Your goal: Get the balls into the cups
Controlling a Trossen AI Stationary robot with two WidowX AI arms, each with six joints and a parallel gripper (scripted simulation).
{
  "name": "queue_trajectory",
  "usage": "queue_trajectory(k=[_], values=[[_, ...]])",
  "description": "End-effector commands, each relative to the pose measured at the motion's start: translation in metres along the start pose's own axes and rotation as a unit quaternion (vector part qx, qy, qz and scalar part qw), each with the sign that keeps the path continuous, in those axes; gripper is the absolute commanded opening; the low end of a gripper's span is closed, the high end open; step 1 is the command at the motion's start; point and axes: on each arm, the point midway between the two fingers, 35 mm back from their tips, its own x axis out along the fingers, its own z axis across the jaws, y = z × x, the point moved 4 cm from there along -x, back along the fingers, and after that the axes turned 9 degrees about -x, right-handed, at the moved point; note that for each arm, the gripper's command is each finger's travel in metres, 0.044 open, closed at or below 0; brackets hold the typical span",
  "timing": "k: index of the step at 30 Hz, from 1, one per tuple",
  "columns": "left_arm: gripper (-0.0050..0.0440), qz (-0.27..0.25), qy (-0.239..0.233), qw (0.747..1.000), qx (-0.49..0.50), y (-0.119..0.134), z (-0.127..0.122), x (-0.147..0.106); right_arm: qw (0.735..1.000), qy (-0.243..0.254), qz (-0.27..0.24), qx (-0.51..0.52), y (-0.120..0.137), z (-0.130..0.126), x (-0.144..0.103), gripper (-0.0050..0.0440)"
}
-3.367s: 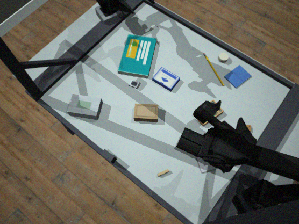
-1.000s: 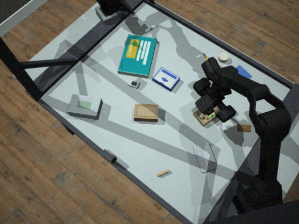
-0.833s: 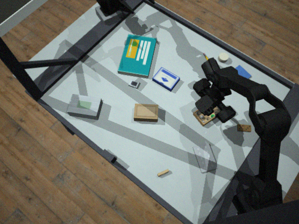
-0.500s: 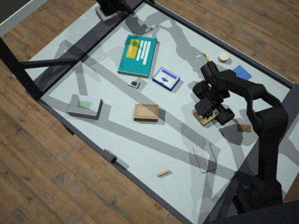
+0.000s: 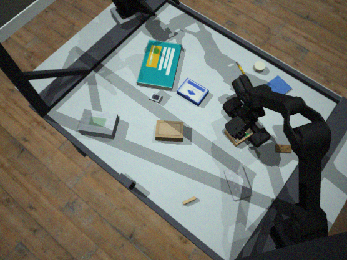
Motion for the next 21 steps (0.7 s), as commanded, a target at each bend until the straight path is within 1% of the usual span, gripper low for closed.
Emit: queue_trajectory(k=[1,5,6,9,10,21], values=[[0.04,-0.01,0.002,1.0,0.0,-0.007,-0.001,-0.001,1.0,0.0,0.0,0.0,-0.001,0.0,0.007,0.04],[0.04,-0.01,0.002,1.0,0.0,-0.007,-0.001,-0.001,1.0,0.001,0.001,0.0,-0.001,-0.001,0.012,0.04],[0.04,-0.01,0.002,1.0,0.0,-0.007,-0.001,-0.001,1.0,0.012,0.006,0.0,0.002,-0.007,0.002,0.04],[0.04,-0.01,0.002,1.0,0.0,-0.007,-0.001,-0.001,1.0,0.008,0.004,0.0,0.002,-0.006,0.005,0.04],[0.04,-0.01,0.002,1.0,0.0,-0.007,-0.001,-0.001,1.0,0.013,0.006,0.0,0.002,-0.007,0.001,0.0],[0.04,-0.01,0.002,1.0,0.0,-0.007,-0.001,-0.001,1.0,0.005,0.002,0.0,0.0,-0.002,0.005,-0.0001]])
